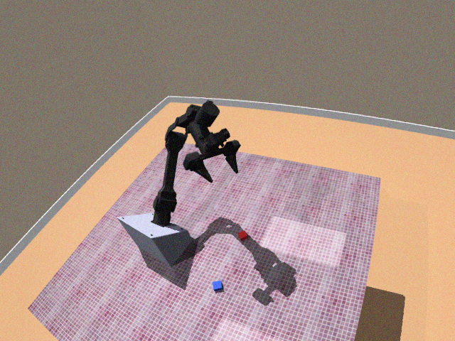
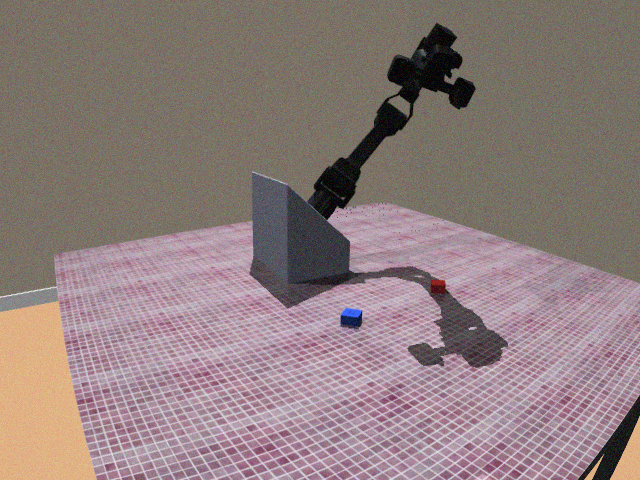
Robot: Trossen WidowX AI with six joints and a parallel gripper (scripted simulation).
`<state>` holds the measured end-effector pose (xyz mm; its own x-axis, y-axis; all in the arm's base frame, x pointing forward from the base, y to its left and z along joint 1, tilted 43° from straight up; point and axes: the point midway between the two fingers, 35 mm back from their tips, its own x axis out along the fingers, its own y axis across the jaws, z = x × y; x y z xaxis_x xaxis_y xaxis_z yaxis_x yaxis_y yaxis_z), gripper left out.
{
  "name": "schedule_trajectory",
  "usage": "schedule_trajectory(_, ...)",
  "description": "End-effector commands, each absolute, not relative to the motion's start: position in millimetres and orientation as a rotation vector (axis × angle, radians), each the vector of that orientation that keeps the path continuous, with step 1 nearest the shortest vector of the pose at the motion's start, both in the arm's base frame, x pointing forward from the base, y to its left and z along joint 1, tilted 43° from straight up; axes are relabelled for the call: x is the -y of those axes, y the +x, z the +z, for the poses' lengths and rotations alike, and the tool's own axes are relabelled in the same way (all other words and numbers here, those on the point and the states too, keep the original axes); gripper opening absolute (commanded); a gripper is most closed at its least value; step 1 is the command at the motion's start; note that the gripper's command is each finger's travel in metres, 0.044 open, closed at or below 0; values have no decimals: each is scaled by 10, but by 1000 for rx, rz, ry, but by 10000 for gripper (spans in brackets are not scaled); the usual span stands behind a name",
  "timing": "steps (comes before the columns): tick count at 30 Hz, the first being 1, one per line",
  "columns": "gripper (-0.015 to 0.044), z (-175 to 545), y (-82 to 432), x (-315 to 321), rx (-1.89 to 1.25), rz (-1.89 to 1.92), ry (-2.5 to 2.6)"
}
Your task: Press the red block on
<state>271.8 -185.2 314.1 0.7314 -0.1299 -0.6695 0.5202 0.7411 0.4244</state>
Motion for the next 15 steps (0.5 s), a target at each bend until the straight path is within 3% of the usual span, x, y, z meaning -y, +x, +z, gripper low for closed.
schedule_trajectory(1,440,2779,2992,1542,-767,-278,766)
schedule_trajectory(8,440,1957,3319,674,-1078,-107,1022)
schedule_trajectory(15,440,1318,3181,-395,-1458,-43,1216)
